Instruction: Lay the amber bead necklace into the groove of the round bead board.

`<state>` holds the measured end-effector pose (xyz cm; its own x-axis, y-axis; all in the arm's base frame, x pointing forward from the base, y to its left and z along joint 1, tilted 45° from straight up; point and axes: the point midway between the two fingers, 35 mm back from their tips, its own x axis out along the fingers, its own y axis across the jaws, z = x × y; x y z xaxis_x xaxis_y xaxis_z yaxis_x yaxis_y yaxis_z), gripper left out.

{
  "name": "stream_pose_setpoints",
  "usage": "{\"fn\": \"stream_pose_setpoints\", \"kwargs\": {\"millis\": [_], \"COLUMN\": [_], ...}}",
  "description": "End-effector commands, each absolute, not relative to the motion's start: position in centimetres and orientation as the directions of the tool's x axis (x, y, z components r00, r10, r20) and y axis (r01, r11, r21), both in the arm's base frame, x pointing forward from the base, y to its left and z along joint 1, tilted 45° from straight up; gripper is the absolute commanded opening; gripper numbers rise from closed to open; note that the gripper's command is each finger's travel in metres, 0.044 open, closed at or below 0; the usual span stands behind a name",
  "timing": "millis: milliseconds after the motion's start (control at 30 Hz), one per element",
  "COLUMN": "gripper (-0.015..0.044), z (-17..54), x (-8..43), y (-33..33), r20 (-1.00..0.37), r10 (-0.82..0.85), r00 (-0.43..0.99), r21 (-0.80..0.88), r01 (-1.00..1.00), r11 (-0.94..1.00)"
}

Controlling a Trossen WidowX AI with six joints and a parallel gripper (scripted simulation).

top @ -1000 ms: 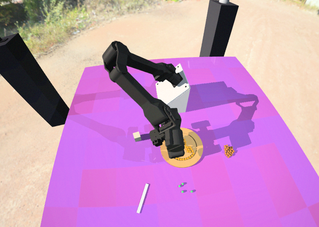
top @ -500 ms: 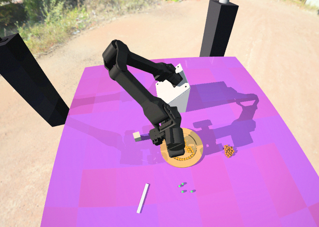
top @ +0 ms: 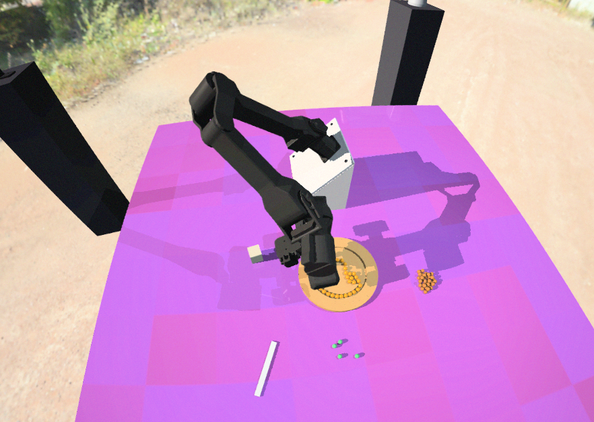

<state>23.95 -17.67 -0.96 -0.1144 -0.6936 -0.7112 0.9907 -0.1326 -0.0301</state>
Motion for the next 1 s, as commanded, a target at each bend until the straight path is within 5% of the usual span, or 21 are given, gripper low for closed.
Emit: {"fn": "stream_pose_setpoints", "kwargs": {"millis": [0,533,967], "gripper": [0.0026,0.0440,0.0440], "z": [-0.96,-0.85,-0.65], "x": [23.95,23.90,23.94], "y": [-17.67,-17.45,-17.25], "r20": [-0.711,-0.712,-0.712], "r10": [-0.694,-0.693,-0.692], "r00": [-0.114,-0.117,-0.119], "r21": [-0.030,-0.035,-0.035], "r01": [0.991,0.991,0.990], "r11": [-0.133,-0.131,-0.134]}}
